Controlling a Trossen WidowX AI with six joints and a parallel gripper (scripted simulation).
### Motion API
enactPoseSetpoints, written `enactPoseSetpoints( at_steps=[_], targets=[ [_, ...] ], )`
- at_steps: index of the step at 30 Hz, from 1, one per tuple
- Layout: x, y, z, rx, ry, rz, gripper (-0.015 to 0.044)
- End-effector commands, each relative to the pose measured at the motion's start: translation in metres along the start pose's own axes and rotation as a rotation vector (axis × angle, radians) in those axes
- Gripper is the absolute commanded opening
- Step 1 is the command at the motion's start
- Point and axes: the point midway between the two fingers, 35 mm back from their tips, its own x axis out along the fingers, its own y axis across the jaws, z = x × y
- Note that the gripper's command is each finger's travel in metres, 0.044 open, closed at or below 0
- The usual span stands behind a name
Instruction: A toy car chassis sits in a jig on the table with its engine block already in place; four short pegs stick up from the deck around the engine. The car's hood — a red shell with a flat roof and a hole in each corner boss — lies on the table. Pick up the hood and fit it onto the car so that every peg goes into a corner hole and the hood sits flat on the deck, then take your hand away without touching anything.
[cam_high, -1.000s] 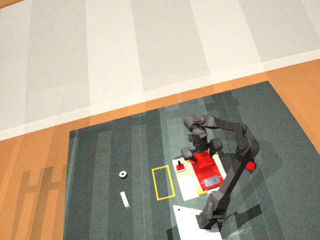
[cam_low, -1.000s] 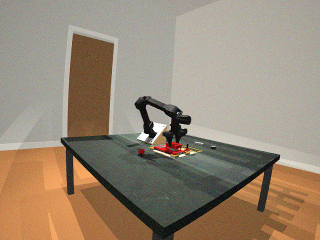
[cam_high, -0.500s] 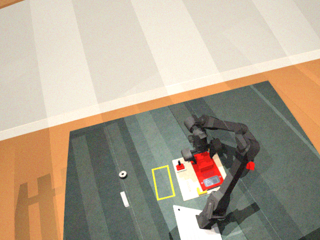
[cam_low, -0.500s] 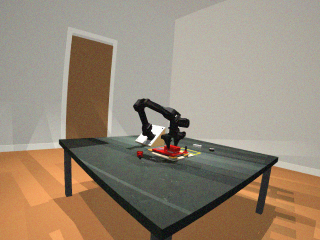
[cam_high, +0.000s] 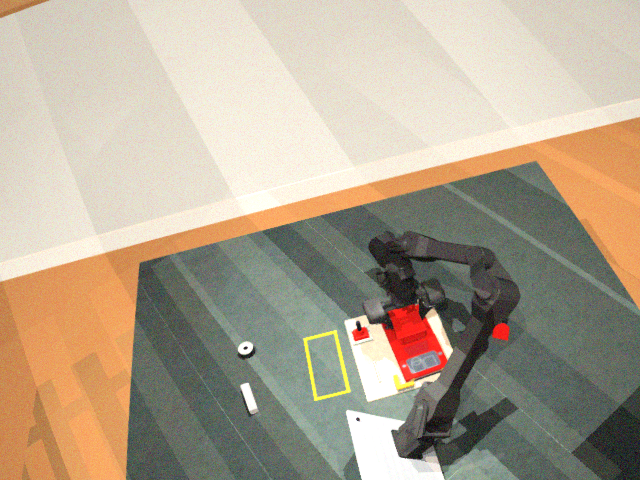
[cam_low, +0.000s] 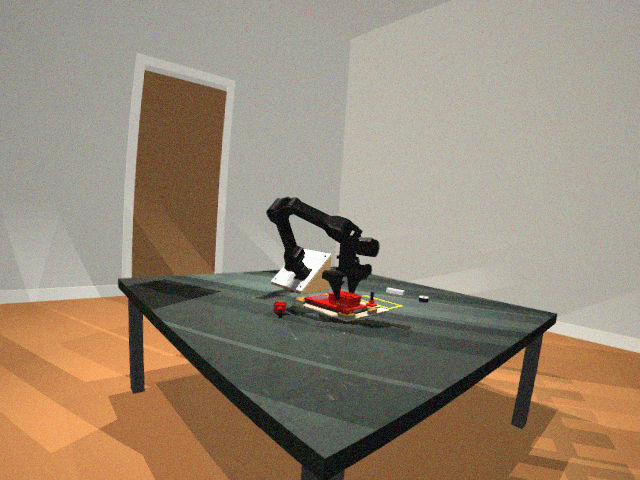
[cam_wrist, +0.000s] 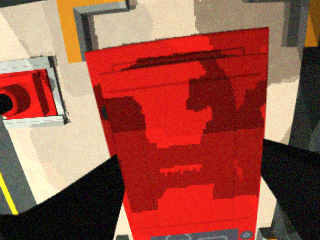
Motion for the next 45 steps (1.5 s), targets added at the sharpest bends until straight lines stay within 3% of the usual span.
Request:
enactPoseSetpoints(
  at_steps=[1,19,36,45],
  targets=[
    [0.002,-0.001,0.0,-0.003,-0.002,-0.005,0.0],
    [0.005,0.0,0.0,0.0,0.0,-0.001,0.0],
    [0.005,0.0,0.0,0.0,0.0,-0.001,0.044],
    [-0.018,0.001,0.002,-0.001,-0.002,-0.002,0.044]
  ],
)
